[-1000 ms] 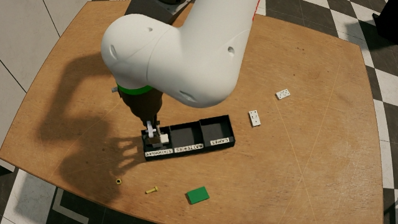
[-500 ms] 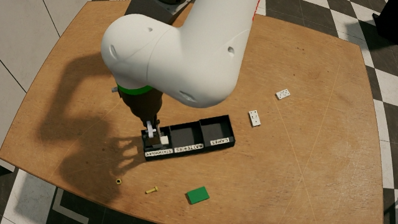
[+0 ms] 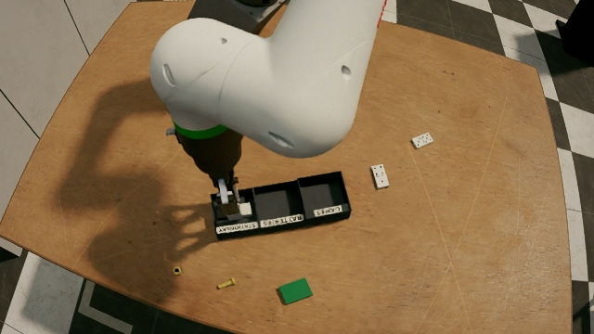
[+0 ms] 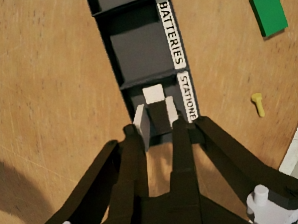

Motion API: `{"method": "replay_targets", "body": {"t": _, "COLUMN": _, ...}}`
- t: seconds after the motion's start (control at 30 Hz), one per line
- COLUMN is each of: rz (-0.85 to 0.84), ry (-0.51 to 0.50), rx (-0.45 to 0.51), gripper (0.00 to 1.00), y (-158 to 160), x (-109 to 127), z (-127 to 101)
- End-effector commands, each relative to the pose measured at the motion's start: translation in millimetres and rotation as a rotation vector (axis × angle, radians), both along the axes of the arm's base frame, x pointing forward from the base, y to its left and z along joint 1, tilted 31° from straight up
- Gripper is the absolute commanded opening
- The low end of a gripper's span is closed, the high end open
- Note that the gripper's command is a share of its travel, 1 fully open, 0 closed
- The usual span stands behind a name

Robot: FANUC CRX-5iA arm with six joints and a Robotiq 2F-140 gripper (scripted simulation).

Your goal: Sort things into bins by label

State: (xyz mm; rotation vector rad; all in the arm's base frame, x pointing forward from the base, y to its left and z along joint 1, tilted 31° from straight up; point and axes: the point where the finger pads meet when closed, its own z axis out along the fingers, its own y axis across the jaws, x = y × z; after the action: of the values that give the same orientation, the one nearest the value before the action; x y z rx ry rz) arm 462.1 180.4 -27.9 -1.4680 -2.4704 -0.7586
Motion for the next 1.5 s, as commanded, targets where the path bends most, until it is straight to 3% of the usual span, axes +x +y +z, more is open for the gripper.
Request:
{"method": "replay_targets", "body": {"t": 0.0, "rz": 0.000, "ry": 0.000, "rx": 0.000, "gripper": 0.26, "y": -2.5, "x": -0.3, "z": 4.0}}
{"method": "replay_targets", "body": {"t": 0.53, "rz": 0.000, "ry": 0.000, "rx": 0.000, "gripper": 0.26, "y": -11.9, "x": -2.4, "z": 20.0}}
{"method": "replay_targets", "body": {"t": 0.67, "rz": 0.000, "ry": 0.000, "rx": 0.000, "gripper": 0.26, "y": -20.2, "x": -4.2, "z": 34.1}}
{"method": "replay_targets", "body": {"t": 0.97, "rz": 0.000, "ry": 0.000, "rx": 0.000, "gripper": 0.26, "y": -19.9, "x": -4.3, "z": 34.2}}
{"method": "replay_targets", "body": {"t": 1.0, "rz": 0.043, "ry": -0.025, "rx": -0.006, "gripper": 0.40, "y": -14.5, "x": 0.4, "z": 38.5}}
{"method": "replay_targets", "body": {"t": 1.1, "rz": 0.158, "ry": -0.094, "rx": -0.021, "gripper": 0.40, "y": 1.8, "x": 14.3, "z": 51.3}}
{"method": "replay_targets", "body": {"t": 1.47, "rz": 0.167, "ry": -0.099, "rx": -0.022, "gripper": 0.40, "y": 61.5, "x": 65.5, "z": 98.4}}
